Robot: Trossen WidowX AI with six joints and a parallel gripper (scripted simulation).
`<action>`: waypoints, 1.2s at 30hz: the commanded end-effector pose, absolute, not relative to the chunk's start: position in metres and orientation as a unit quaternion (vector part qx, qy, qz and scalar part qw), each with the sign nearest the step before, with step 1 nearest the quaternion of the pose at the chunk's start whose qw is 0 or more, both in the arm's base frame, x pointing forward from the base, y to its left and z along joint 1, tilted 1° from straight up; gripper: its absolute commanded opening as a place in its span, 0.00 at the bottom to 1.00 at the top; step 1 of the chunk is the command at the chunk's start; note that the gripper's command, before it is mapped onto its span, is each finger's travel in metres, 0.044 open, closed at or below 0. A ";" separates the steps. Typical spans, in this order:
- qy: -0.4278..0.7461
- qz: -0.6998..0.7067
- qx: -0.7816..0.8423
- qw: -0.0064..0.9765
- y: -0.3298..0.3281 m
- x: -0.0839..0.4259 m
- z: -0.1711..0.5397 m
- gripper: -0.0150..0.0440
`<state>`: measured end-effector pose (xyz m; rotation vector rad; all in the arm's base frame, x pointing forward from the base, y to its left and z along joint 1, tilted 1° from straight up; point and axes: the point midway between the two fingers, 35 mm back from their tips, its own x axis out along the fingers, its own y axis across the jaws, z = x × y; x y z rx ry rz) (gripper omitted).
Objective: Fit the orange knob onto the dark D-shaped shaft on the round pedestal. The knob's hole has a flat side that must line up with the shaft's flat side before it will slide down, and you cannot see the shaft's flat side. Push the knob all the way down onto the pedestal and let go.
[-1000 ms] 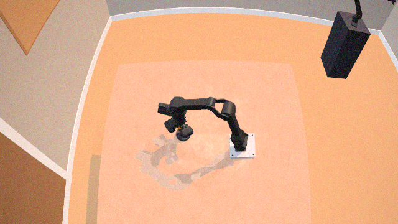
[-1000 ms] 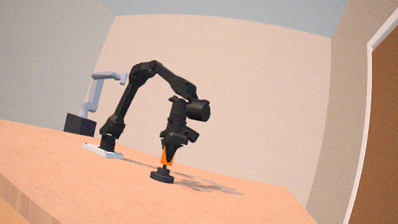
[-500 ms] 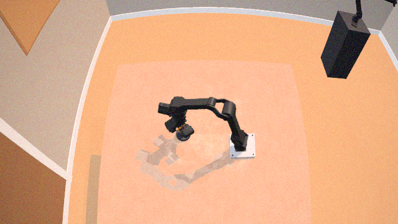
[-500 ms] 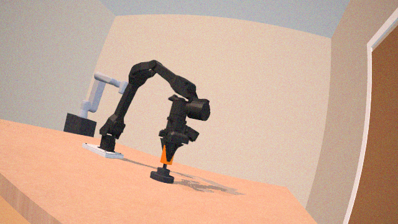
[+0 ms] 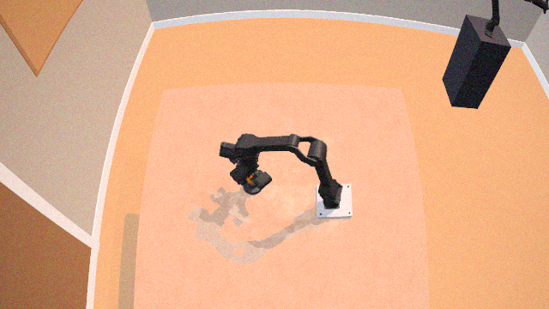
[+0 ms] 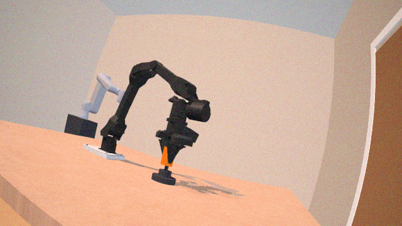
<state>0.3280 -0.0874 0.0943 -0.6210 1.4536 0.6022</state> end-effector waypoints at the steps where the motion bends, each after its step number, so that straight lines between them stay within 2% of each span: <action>1: 0.644 0.269 -0.277 0.661 -0.088 0.327 0.093 0.25; 18: 0.643 0.268 -0.277 0.661 -0.088 0.330 0.097 0.25; 25: 0.614 0.331 -0.342 0.630 -0.089 0.332 0.100 0.25; 36: 0.612 0.334 -0.345 0.629 -0.089 0.336 0.094 0.25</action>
